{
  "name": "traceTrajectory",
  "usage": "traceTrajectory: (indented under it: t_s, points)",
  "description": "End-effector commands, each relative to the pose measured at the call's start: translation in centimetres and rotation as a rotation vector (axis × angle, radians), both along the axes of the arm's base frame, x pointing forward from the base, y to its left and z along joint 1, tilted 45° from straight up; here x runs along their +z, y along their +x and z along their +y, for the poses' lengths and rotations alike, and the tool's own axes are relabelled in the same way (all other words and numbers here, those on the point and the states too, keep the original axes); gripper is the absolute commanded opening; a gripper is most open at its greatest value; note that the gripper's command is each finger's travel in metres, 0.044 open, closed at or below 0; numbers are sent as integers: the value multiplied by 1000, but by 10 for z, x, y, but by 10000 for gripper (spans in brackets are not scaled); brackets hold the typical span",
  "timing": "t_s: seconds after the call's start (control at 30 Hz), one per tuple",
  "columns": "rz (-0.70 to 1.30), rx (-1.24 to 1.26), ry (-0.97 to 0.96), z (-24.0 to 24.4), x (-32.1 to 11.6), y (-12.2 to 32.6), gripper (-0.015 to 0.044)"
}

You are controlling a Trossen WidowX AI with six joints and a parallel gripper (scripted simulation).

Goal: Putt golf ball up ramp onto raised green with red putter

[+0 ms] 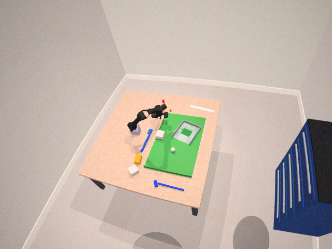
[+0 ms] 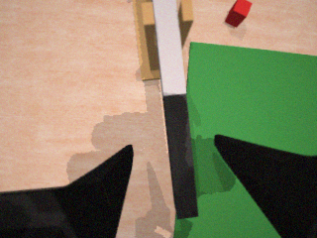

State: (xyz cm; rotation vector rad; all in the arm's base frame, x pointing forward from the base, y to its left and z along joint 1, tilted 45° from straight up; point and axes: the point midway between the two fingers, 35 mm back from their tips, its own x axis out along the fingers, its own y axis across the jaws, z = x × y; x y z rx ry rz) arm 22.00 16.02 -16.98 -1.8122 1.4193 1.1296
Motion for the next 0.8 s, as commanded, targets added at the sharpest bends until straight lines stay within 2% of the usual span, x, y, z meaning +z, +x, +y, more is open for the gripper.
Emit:
traceTrajectory:
  t_s: [0.0,0.33,0.57,0.77]
  points:
    - [-1,-1,1,0,0,0,309]
    - [-1,-1,1,0,0,0,46]
    - [-1,-1,1,0,0,0,0]
    - [0,0,3,20,17,-1,0]
